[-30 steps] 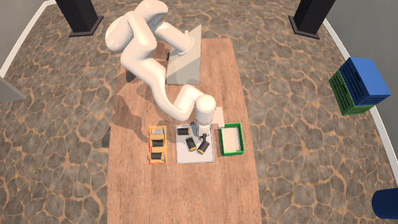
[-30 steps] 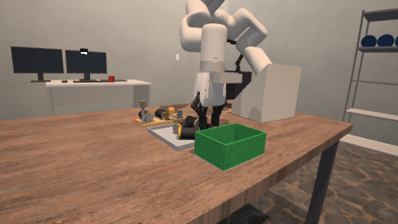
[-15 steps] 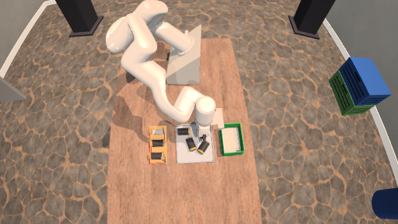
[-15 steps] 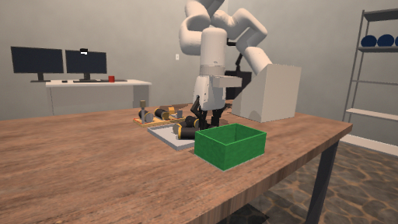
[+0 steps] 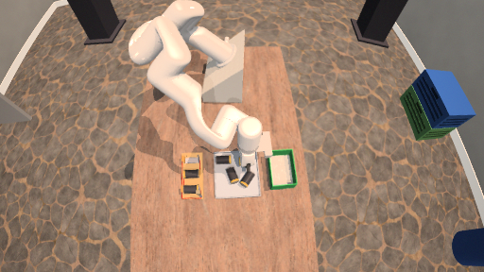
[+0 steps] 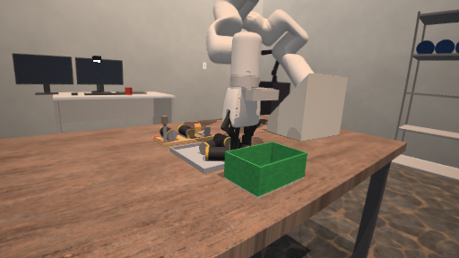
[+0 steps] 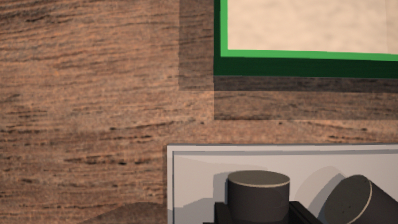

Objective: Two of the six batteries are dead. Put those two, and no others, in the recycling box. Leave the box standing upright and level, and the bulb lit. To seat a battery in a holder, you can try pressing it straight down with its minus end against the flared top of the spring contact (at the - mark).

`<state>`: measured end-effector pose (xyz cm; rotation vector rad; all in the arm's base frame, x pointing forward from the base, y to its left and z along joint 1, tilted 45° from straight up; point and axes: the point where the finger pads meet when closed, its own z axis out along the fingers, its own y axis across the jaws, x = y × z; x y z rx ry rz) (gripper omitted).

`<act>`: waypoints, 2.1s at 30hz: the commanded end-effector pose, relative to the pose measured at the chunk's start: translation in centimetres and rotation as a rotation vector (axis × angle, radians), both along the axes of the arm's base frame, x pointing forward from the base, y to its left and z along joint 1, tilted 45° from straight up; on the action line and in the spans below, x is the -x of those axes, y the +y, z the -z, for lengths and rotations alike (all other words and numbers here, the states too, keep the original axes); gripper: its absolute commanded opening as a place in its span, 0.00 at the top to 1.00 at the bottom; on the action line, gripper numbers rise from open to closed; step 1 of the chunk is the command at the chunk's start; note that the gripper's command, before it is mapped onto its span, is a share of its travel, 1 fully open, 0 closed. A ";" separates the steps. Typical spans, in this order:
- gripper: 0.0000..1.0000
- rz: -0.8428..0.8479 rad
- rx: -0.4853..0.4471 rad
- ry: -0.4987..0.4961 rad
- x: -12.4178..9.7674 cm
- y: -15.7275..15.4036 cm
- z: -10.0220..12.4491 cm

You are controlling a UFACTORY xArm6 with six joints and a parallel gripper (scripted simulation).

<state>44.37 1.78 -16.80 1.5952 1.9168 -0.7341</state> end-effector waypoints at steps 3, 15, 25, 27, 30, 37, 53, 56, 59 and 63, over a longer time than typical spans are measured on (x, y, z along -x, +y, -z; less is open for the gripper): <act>0.72 -0.001 -0.002 -0.003 -0.1 0.1 -0.1; 0.72 -0.001 -0.002 -0.003 -0.1 0.1 -0.1; 0.72 -0.001 -0.001 -0.003 -0.1 0.9 -0.8; 0.72 -0.001 -0.001 -0.003 0.0 1.5 -1.5; 0.72 -0.001 -0.001 -0.003 0.1 2.2 -2.2; 0.72 -0.001 -0.001 -0.003 0.2 3.3 -3.3; 0.72 -0.001 -0.001 -0.003 0.6 8.8 -8.8; 0.72 -0.001 -0.001 -0.003 0.6 8.8 -8.8; 0.72 -0.001 -0.002 -0.003 0.6 8.8 -8.8; 0.72 0.002 -0.002 -0.006 0.6 8.8 -8.8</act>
